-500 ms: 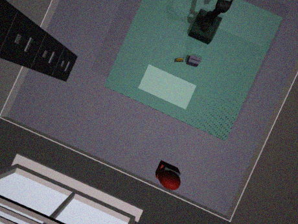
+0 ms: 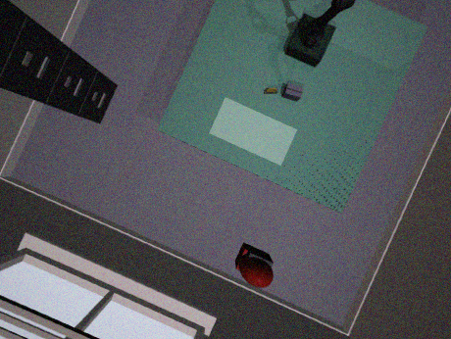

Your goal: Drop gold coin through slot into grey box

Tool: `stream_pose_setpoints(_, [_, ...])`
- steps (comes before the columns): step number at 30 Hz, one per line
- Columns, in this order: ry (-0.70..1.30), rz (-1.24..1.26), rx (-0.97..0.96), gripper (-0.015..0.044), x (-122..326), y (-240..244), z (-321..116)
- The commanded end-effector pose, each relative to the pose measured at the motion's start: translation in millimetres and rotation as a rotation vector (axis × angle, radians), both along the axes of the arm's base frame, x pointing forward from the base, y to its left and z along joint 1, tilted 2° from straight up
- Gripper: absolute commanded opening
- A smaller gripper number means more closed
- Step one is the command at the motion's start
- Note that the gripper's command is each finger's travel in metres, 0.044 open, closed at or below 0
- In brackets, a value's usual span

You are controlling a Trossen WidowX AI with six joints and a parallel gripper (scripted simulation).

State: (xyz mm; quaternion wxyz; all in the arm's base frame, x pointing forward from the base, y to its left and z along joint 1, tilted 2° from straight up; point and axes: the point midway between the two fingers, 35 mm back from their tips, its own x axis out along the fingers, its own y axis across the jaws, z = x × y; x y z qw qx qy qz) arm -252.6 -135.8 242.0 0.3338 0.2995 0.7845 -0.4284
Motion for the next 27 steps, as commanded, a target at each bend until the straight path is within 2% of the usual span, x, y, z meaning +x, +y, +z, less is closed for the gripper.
stream_pose_setpoints(1, [-0.032,0.068,-0.105,0.0161,28.1,-52.7,-11.8])
stream_pose_setpoints(8, [-0.152,0.178,-0.267,0.0161,114.4,-134.2,-36.2])
stream_pose_setpoints(14, [-0.295,0.233,-0.347,0.0161,211.0,-171.2,-59.8])
stream_pose_setpoints(21, [-0.464,0.222,-0.400,0.0161,332.3,-171.9,-83.1])
stream_pose_setpoints(27, [-0.596,0.190,-0.384,0.0161,430.5,-133.7,-100.7])
